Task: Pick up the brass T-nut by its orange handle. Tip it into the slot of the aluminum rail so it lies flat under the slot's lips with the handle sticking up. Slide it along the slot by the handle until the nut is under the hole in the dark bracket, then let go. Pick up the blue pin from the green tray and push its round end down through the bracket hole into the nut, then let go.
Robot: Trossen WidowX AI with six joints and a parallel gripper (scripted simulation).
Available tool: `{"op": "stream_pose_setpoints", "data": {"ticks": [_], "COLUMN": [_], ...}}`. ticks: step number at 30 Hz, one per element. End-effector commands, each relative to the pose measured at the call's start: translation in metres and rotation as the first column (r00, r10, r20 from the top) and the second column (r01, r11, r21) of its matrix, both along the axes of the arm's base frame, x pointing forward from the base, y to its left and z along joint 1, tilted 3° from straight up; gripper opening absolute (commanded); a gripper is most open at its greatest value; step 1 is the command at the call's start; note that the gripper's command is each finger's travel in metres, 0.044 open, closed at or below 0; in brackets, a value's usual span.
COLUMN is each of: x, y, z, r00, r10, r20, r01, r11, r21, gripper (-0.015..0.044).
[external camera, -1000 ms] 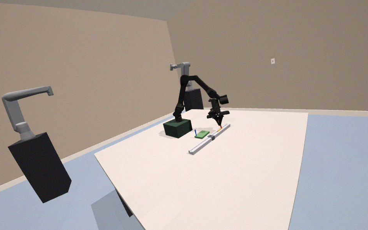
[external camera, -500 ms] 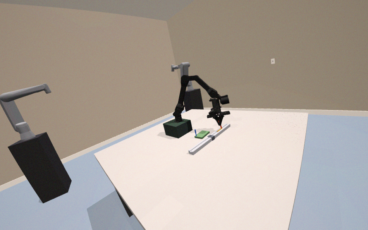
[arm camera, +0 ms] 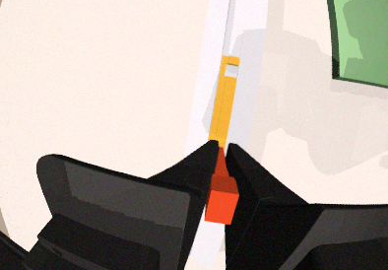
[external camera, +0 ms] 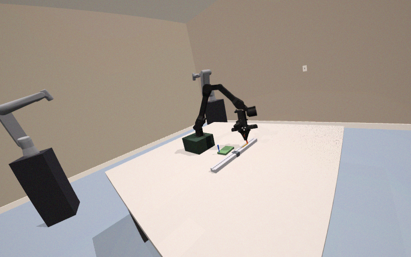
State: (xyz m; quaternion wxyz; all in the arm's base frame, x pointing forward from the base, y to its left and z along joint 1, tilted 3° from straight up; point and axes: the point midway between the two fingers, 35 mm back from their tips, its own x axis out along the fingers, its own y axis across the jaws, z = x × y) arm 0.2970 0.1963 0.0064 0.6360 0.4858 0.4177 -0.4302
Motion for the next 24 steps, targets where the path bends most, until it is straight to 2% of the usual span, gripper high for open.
{"op": "stream_pose_setpoints", "data": {"ticks": [1,24], "x": [0.0011,0.004], "y": [0.0009,0.0014], "z": [0.0004,0.001], "r00": [1.0,0.998], "r10": [0.005,0.007], "r20": [-0.012,-0.059], "r01": [-0.005,-0.008], "r11": [1.0,1.0], "r21": [0.0,-0.008], "gripper": [-0.015,-0.015]}}
